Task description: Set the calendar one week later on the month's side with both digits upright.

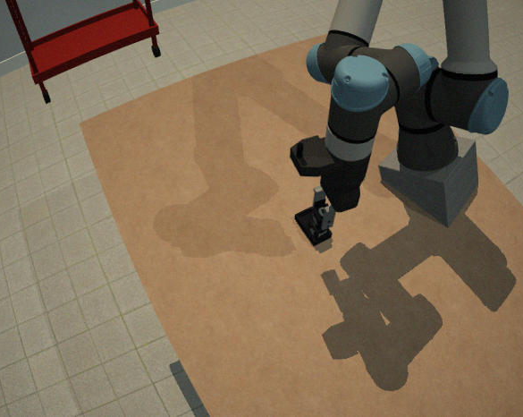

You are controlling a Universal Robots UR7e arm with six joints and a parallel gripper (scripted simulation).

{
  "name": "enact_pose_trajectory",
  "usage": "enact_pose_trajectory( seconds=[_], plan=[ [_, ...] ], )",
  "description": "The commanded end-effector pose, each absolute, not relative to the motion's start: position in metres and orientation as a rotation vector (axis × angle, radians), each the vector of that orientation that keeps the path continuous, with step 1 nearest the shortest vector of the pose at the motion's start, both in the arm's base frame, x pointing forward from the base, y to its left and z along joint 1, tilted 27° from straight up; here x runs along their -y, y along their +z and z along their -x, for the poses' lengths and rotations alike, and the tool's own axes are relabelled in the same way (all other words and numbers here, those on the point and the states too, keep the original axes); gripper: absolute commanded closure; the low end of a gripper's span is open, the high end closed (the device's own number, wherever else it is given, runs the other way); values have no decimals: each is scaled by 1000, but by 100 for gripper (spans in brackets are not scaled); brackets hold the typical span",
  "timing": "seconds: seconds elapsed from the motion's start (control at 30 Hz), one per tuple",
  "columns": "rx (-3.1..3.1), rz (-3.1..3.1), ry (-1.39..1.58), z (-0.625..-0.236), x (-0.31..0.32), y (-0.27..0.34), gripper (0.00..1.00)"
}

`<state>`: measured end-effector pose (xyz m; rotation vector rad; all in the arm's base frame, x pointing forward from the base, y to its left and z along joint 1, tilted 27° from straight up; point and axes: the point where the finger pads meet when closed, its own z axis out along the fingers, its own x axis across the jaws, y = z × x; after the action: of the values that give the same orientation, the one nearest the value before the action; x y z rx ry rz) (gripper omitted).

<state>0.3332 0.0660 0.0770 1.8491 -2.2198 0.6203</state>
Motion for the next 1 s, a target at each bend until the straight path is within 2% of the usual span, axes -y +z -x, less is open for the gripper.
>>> enact_pose_trajectory(
  seconds=[0.0, 0.97],
  plan=[
    [2036, -2010, 590, -334, -74, 73, 40],
    [1004, -2556, 393, -323, -112, 50, 40]
  ],
)
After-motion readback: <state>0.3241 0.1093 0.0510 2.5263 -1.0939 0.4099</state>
